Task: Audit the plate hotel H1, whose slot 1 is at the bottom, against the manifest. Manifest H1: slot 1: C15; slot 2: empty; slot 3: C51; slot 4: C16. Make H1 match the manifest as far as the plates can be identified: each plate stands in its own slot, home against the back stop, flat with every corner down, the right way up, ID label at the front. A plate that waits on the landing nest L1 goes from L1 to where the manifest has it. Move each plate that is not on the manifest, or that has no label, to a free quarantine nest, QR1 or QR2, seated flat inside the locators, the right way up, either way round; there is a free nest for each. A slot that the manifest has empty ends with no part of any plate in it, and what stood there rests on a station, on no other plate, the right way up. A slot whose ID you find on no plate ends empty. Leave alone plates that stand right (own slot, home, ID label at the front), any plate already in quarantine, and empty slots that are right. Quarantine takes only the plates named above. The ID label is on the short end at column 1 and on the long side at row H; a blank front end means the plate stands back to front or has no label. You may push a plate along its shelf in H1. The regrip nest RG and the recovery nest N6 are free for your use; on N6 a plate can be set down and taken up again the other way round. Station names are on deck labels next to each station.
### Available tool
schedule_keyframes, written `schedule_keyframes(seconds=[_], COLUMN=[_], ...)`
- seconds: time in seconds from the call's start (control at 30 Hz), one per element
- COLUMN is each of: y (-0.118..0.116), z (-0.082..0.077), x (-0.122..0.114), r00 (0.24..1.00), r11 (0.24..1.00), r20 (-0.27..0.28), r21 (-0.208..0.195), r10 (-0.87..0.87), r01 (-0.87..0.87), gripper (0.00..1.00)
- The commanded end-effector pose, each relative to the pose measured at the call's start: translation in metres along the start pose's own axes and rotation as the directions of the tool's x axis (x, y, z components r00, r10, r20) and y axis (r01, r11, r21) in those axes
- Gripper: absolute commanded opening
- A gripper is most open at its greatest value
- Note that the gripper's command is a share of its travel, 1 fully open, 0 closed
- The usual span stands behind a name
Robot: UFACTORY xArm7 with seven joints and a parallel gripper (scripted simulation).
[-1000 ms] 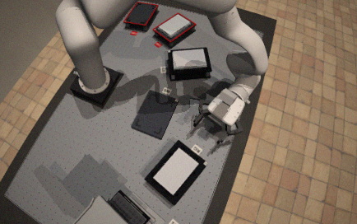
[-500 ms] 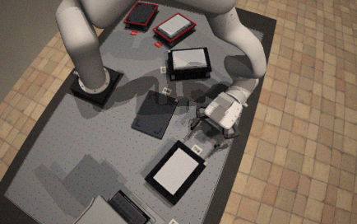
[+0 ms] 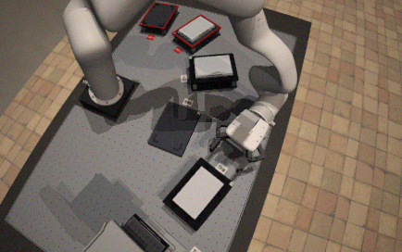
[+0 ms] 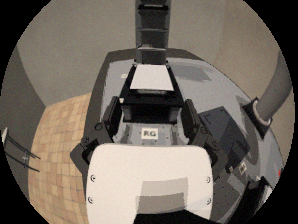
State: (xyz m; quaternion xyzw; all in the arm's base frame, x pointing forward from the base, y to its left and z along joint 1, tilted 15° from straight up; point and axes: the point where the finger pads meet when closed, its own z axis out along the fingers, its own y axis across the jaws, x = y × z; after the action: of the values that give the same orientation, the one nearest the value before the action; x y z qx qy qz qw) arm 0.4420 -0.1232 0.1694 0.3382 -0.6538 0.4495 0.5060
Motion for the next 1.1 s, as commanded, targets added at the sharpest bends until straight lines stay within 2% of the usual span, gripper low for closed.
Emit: schedule_keyframes(seconds=[0.0, 0.6, 1.07], y=[-0.001, -0.001, -0.001], z=[0.006, 0.033, 0.035], x=[0.001, 0.001, 0.001], r00=[1.000, 1.000, 1.000], r11=[1.000, 1.000, 1.000], r20=[0.002, 0.001, 0.001], r21=[0.000, 0.000, 0.000], r10=[0.003, 0.003, 0.003], r01=[-0.003, -0.003, -0.003], gripper=[1.00, 1.00, 1.00])
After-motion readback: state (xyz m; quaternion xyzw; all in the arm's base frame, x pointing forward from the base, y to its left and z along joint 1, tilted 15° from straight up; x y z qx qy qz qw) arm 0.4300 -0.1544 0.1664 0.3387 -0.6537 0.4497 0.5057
